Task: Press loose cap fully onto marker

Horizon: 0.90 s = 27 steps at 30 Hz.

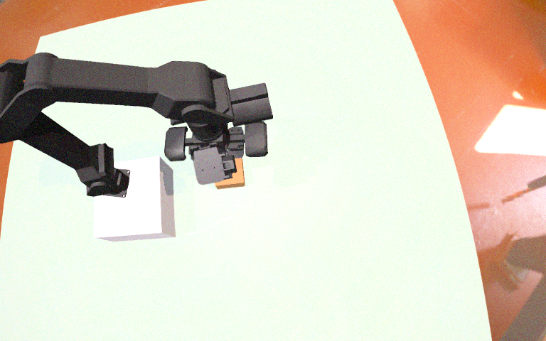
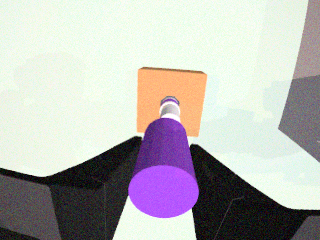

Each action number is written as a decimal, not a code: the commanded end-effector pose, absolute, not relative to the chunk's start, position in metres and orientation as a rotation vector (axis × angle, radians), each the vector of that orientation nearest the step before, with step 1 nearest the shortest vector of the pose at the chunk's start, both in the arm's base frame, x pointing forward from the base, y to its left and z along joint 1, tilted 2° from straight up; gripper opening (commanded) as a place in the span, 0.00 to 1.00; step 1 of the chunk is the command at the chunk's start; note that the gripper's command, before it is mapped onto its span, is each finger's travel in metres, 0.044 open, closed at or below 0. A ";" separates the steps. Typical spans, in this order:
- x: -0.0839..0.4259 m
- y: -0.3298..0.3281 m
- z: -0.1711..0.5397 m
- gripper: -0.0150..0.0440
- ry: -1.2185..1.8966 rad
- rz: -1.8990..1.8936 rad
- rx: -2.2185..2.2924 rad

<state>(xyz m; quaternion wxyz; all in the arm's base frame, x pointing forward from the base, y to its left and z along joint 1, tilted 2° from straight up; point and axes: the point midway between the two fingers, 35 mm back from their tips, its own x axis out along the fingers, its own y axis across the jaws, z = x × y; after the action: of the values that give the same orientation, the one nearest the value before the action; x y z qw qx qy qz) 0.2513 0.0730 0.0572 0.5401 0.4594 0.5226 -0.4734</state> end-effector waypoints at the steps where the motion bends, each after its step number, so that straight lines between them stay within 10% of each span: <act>1: 0.249 0.073 0.050 0.25 1.247 -1.134 1.093; 27: 0.248 0.071 0.008 0.25 1.247 -1.135 1.093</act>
<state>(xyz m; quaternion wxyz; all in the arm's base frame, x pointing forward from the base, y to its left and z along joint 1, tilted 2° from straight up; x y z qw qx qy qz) 0.2506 0.0723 0.0280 0.5404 0.4625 0.5210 -0.4717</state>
